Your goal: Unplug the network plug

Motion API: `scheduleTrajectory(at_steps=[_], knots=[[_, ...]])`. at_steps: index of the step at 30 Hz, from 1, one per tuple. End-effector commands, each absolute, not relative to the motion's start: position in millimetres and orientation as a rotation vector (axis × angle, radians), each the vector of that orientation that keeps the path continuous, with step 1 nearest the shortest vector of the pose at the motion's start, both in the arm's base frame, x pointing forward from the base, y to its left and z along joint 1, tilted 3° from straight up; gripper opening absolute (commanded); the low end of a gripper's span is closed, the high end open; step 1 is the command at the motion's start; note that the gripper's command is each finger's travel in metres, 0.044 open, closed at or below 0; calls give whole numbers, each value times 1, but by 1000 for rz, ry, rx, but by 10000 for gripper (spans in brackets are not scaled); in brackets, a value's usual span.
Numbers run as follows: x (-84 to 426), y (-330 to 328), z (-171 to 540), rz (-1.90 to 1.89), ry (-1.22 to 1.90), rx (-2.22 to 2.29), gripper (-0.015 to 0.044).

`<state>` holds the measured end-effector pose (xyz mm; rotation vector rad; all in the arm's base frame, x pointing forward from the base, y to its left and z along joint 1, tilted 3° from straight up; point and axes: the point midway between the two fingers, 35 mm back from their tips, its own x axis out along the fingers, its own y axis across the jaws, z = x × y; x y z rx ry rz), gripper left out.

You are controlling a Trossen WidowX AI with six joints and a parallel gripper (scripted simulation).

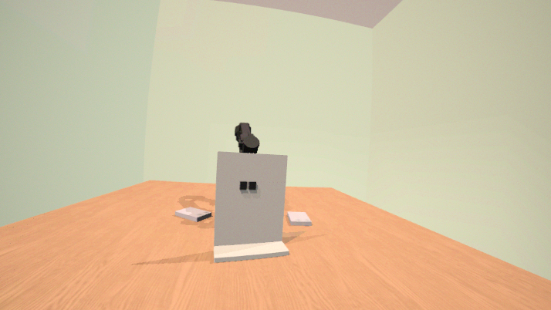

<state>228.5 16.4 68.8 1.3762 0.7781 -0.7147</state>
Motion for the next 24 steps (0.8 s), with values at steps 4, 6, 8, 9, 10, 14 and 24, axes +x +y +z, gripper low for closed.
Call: scheduleTrajectory(at_steps=[4,6,8,9,10,14,24], knots=[[228,15,58,-722,775,1377,0],[229,15,55,-722,775,1377,0],[228,15,52,-722,775,1377,0],[228,15,50,-722,775,1377,0],[228,15,49,-722,775,1376,0],[228,15,43,-722,775,1376,0],[226,14,29,-722,775,1376,0]])
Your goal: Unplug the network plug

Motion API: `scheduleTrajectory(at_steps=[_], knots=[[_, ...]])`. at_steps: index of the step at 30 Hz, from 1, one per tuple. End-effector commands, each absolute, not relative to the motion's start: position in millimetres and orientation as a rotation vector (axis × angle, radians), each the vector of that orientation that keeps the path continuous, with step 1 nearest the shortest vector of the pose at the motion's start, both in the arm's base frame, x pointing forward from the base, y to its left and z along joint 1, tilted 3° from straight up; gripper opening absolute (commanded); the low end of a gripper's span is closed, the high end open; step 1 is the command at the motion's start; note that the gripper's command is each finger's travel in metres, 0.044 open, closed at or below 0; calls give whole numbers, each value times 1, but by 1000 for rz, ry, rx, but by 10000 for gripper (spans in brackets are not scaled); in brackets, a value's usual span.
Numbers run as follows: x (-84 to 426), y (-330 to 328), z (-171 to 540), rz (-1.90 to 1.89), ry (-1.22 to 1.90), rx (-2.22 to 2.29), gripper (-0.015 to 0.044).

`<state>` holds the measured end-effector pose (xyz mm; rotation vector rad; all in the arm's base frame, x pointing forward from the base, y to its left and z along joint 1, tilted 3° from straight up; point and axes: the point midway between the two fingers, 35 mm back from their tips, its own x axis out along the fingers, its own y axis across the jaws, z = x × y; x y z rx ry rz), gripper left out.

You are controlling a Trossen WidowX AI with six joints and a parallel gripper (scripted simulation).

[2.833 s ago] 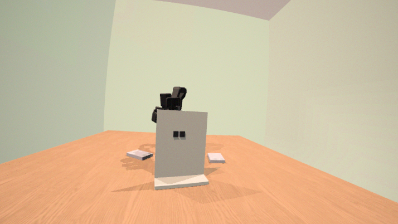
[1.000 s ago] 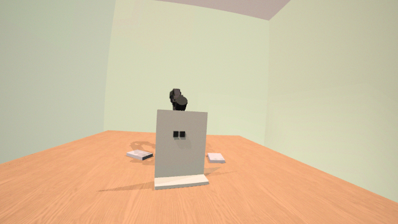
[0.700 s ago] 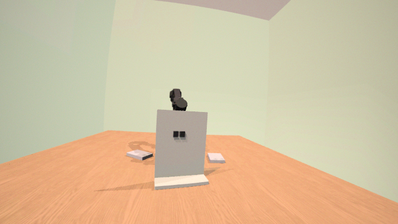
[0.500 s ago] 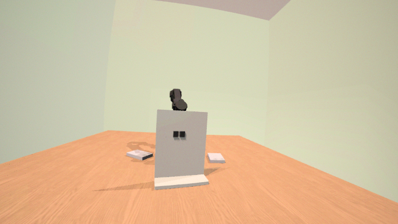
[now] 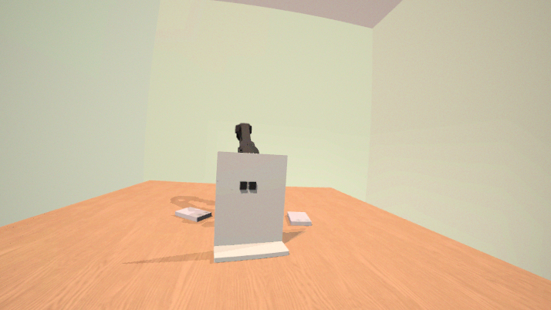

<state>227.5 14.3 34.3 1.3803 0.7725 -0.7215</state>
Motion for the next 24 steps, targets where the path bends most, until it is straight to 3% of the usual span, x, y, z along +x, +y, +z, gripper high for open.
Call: scheduleTrajectory(at_steps=[1,22,24], knots=[[226,14,28,-722,775,1376,0],[226,13,23,-726,771,1381,0],[226,13,23,-726,771,1381,53]])
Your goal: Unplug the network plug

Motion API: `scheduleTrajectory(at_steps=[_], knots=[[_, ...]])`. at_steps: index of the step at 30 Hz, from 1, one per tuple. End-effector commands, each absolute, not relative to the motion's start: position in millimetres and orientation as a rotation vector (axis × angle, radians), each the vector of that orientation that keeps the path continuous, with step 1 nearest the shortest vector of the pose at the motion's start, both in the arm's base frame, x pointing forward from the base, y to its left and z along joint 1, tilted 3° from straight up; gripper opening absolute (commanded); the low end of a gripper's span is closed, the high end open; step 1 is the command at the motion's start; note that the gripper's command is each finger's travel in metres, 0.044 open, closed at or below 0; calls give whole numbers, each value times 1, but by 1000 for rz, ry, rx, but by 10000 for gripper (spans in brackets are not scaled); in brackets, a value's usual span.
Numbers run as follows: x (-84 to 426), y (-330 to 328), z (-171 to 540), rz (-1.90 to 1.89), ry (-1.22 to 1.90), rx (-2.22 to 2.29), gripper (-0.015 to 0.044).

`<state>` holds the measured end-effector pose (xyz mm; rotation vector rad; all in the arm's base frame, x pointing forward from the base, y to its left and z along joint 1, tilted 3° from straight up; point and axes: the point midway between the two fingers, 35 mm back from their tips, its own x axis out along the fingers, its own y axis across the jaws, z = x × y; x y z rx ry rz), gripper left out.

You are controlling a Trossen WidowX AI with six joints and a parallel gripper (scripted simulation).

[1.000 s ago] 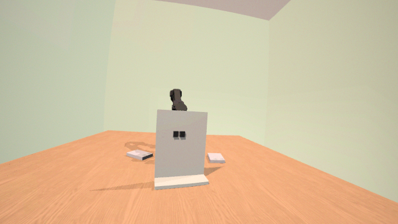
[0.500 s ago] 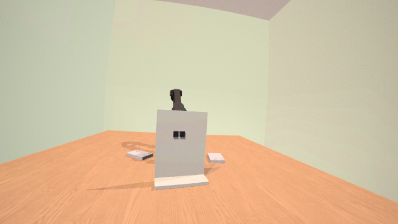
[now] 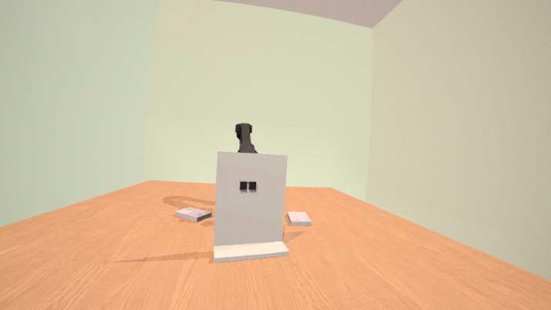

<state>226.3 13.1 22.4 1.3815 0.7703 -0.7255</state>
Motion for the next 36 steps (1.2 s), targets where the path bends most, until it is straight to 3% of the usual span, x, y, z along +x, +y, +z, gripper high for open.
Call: scheduleTrajectory(at_steps=[1,4,36], knots=[[226,13,23,-726,771,1381,79],[226,13,23,-726,771,1381,156],[215,14,40,-724,774,1378,156]])
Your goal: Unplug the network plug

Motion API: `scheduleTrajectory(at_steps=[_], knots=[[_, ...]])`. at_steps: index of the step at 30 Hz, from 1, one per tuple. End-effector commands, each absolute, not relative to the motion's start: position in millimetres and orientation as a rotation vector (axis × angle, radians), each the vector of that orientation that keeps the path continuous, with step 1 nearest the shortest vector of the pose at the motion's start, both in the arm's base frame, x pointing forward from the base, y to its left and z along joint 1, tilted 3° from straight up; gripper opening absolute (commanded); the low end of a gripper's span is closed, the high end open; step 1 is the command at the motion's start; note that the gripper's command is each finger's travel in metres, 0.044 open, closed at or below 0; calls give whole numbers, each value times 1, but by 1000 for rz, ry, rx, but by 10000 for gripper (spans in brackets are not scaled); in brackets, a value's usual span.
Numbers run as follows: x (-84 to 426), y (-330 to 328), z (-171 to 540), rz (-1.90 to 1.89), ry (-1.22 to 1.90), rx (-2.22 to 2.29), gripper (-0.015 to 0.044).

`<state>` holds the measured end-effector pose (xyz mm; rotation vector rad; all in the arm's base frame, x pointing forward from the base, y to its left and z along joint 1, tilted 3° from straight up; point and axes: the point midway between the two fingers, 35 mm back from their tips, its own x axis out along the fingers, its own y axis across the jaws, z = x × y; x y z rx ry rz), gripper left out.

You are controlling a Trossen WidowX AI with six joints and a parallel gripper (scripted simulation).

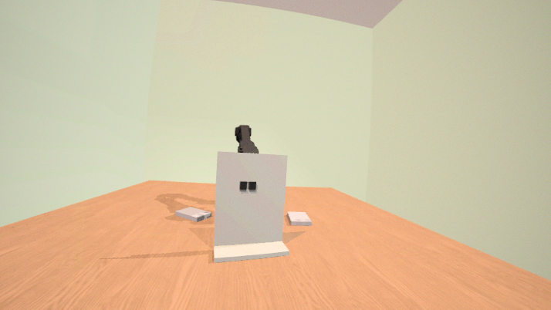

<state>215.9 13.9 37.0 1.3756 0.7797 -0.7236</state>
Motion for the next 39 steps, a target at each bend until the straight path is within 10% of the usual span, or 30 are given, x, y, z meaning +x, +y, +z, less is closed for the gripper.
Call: scheduleTrajectory(at_steps=[1,39], knots=[[215,14,41,-724,774,1378,156],[215,16,84,-723,775,1377,156]])
